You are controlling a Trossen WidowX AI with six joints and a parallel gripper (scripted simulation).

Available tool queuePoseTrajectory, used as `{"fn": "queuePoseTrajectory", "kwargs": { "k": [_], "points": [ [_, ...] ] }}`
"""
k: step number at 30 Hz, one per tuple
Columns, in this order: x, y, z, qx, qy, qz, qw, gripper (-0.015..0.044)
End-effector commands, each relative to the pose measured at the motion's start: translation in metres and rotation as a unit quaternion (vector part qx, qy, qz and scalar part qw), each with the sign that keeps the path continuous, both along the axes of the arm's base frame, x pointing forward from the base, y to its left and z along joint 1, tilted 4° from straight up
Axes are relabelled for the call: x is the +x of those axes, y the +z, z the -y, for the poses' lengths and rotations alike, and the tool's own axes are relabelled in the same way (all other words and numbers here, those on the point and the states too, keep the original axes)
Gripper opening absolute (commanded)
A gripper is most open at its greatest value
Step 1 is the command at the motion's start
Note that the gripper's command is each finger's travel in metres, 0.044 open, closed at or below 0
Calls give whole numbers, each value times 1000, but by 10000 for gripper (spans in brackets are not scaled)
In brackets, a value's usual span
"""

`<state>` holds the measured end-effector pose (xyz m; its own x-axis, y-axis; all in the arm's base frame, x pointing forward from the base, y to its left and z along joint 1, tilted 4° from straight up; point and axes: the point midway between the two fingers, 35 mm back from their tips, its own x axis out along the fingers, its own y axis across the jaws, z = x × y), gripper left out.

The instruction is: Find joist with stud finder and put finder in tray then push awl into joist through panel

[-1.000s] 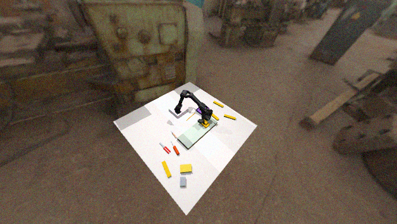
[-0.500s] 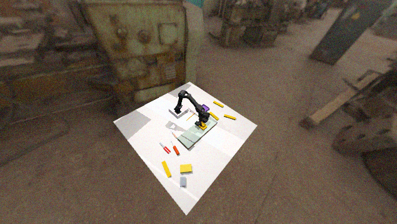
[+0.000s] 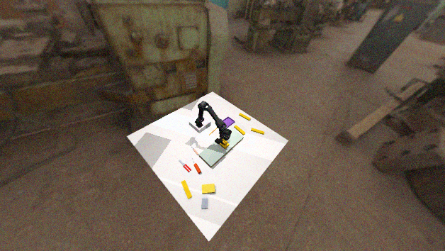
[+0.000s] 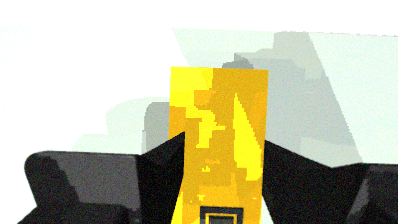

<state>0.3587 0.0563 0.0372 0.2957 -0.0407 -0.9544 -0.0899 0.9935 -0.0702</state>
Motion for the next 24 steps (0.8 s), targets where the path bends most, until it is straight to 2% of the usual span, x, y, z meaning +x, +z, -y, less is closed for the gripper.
{"fn": "queuePoseTrajectory", "kwargs": {
  "k": [1, 24],
  "points": [
    [0, 0, 16, -1, -1, -1, 1000, 0],
    [7, 6, 92, -5, -1, 0, 1000, 0]
  ]
}}
